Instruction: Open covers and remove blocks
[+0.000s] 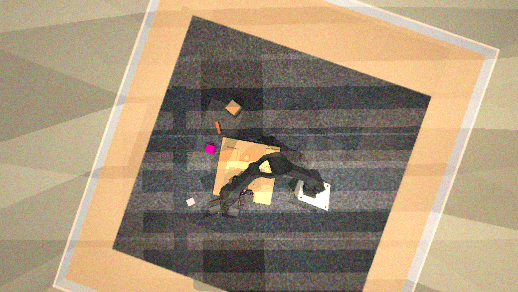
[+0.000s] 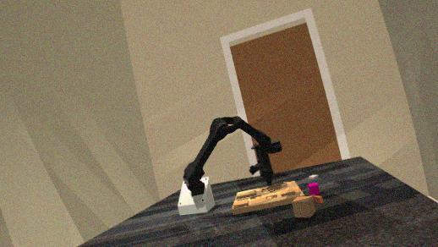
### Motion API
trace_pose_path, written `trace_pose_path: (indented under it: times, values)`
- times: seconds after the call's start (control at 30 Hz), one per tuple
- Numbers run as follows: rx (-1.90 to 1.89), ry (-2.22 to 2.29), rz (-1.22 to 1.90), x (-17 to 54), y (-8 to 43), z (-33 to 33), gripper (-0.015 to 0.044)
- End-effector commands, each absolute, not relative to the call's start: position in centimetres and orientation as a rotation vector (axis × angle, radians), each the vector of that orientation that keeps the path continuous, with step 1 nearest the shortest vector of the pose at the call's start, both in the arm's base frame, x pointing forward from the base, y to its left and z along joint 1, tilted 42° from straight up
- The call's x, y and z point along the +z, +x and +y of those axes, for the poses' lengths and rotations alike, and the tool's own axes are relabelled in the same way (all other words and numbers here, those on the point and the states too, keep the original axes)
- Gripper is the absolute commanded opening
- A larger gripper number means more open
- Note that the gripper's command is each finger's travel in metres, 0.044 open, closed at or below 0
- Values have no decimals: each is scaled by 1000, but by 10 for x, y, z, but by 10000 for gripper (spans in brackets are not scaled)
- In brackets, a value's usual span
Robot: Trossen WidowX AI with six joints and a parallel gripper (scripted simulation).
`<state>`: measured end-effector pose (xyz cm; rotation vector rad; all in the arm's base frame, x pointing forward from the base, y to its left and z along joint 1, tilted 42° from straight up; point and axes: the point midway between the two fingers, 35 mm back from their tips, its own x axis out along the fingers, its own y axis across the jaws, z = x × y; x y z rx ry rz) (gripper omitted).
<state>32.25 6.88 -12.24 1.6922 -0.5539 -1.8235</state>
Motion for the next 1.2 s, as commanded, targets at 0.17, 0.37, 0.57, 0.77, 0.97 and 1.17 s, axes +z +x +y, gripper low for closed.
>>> trace_pose_path:
  times: [0.17, 0.37, 0.57, 0.77, 0.97, 1.17]
  values:
    - [-1817, 1693, -553, -114, 322, 58, 0]
    - [-1817, 1693, -553, -112, 322, 55, 0]
    - [-1817, 1692, -553, -107, 323, 50, 0]
    - [-1816, 1692, -554, -102, 323, 44, 0]
    - [-1816, 1692, -554, -99, 324, 40, 0]
    - [-1816, 1692, -554, -95, 326, 36, 0]
